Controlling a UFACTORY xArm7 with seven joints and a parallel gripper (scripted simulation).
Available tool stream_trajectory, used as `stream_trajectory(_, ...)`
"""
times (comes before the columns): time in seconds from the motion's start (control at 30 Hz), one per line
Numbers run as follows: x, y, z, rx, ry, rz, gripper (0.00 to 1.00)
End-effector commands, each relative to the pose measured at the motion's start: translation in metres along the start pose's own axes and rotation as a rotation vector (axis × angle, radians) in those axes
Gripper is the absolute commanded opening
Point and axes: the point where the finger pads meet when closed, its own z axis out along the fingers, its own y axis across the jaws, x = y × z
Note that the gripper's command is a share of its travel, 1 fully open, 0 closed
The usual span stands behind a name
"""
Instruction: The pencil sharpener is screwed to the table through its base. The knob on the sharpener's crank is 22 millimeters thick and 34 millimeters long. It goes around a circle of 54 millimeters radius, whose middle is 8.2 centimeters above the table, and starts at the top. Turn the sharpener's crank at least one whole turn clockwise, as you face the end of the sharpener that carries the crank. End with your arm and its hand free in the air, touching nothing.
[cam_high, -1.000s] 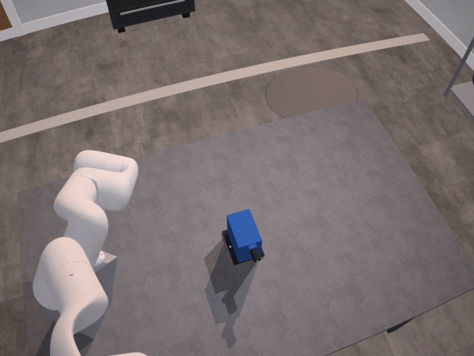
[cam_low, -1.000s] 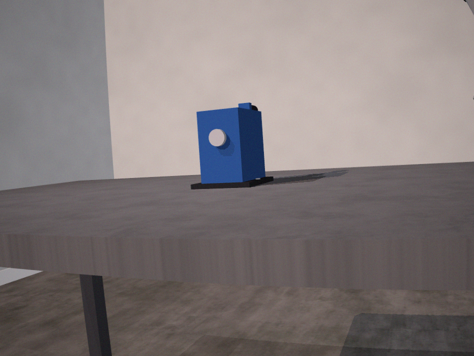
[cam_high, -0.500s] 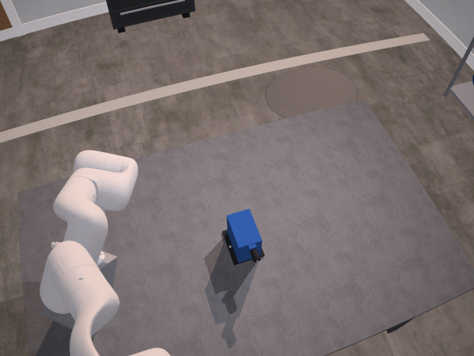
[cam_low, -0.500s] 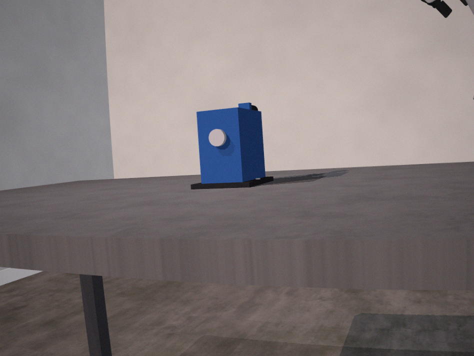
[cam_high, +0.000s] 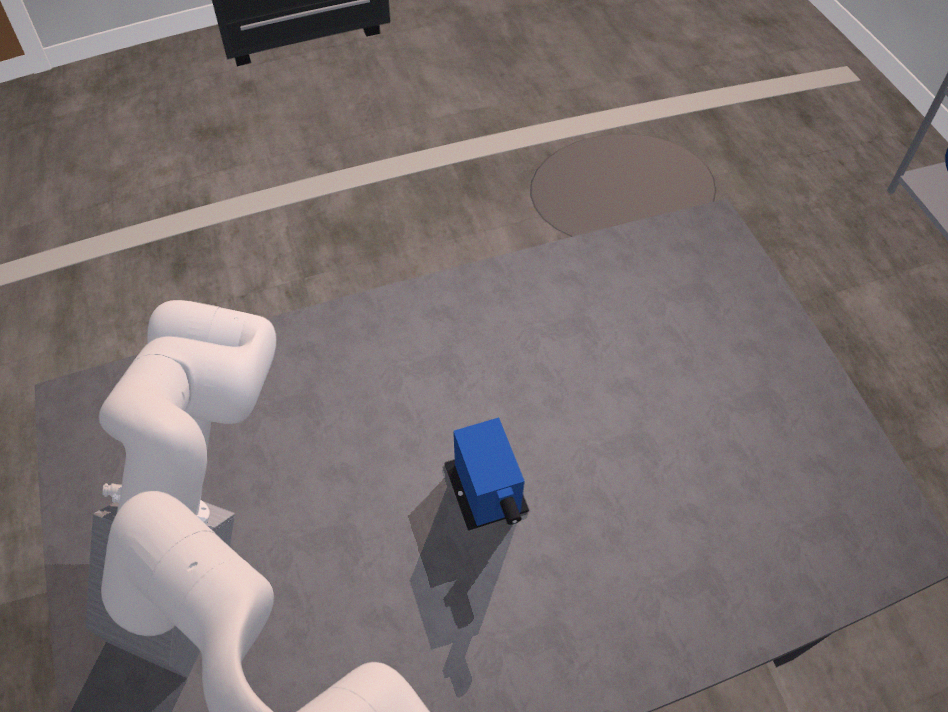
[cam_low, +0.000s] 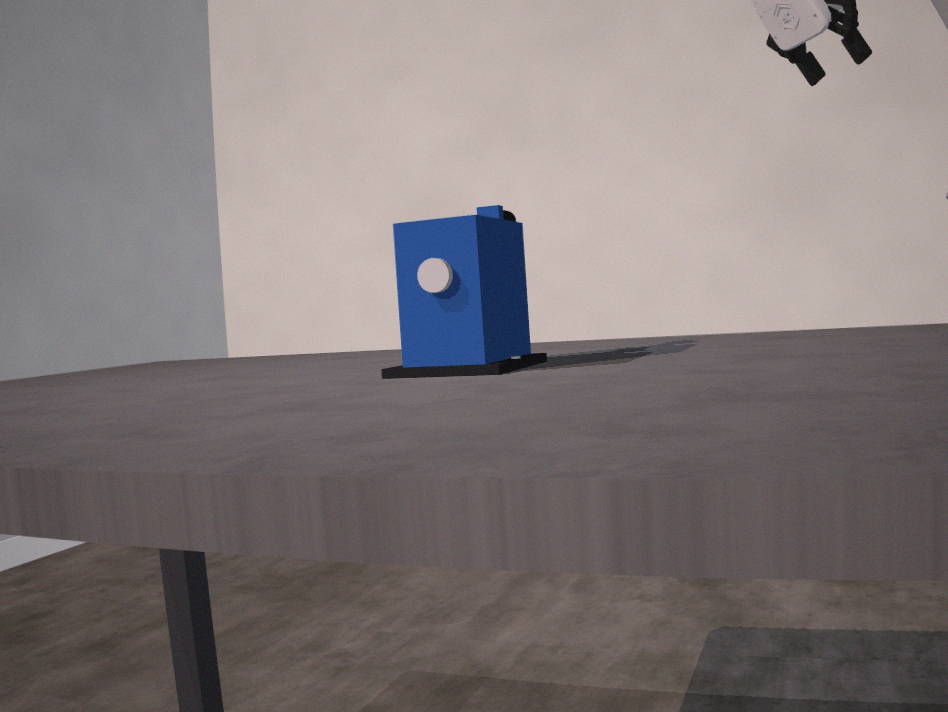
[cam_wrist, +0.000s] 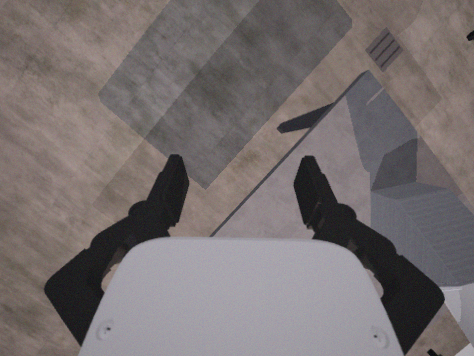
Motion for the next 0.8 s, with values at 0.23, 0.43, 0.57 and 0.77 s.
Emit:
stream_trajectory(0.23, -0.093, -0.036, -0.02, 0.091, -0.103, -0.125, 1.0)
stream_trajectory(0.43, -0.139, -0.047, -0.033, 0.127, -0.154, -0.186, 1.0)
stream_trajectory(0.57, -0.172, -0.051, -0.044, 0.151, -0.189, -0.23, 1.0)
stream_trajectory(0.77, -0.219, -0.053, -0.061, 0.185, -0.241, -0.294, 1.0)
